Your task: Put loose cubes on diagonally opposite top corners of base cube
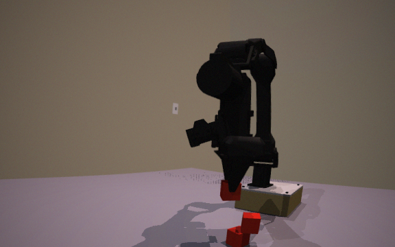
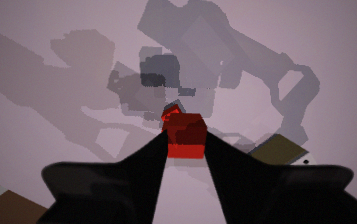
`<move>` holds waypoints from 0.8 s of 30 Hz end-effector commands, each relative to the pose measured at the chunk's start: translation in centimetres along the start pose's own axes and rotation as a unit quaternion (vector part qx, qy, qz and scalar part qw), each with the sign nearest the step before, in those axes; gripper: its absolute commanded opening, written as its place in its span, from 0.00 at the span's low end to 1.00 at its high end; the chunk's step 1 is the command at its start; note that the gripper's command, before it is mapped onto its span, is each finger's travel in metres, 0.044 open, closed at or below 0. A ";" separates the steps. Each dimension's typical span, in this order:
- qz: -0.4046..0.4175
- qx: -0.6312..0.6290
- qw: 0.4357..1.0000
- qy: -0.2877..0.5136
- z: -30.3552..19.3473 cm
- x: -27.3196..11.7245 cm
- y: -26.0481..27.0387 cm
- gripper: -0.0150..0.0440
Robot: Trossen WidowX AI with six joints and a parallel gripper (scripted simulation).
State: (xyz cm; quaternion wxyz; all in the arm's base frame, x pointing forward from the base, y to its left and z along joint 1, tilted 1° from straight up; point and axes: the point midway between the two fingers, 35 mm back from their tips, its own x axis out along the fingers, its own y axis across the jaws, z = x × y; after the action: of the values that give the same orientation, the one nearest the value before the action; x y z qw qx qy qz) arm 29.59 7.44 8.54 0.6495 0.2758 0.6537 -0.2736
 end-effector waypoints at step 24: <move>0.003 0.100 0.995 -0.001 -0.5 3.1 0.8 0.43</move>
State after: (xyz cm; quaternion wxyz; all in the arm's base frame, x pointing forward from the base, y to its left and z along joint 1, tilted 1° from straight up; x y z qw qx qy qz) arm 29.80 8.35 5.60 0.6203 0.3371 0.6239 -0.3352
